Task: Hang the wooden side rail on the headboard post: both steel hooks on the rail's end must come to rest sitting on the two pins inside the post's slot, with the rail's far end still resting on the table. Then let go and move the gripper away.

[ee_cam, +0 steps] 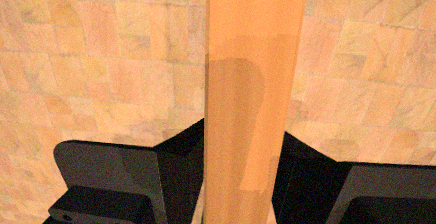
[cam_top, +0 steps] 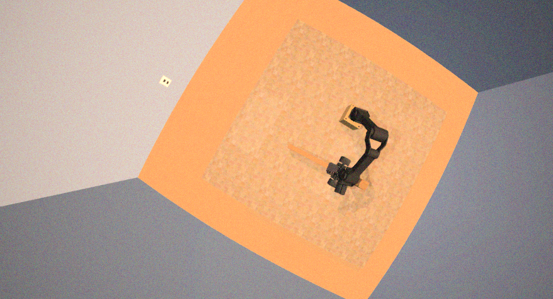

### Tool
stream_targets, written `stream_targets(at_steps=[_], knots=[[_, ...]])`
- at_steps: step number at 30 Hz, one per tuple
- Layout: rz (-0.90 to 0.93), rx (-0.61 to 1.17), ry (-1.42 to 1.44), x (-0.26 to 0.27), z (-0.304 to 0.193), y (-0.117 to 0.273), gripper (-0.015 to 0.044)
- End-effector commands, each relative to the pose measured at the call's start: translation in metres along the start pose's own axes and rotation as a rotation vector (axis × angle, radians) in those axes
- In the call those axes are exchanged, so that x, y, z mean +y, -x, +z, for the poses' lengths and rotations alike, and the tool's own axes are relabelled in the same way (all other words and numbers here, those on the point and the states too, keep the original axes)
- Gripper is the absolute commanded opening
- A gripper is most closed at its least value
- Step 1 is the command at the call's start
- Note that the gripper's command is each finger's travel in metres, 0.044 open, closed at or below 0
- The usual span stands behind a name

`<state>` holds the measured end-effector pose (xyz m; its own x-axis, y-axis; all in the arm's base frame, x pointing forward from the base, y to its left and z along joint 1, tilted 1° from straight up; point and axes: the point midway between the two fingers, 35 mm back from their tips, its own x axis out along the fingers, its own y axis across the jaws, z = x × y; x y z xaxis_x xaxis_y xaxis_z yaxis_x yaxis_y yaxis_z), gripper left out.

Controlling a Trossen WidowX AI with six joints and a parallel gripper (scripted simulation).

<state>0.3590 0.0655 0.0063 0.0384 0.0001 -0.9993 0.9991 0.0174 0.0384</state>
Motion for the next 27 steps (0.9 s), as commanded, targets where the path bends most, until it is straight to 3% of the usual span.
stream_targets(at_steps=[1, 27], knots=[[0.016, 0.005, -0.001, 0.0044, -0.0024, 0.0036, 0.0000], [0.016, 0.005, -0.001, 0.0048, -0.0052, 0.0036, 0.0000]])
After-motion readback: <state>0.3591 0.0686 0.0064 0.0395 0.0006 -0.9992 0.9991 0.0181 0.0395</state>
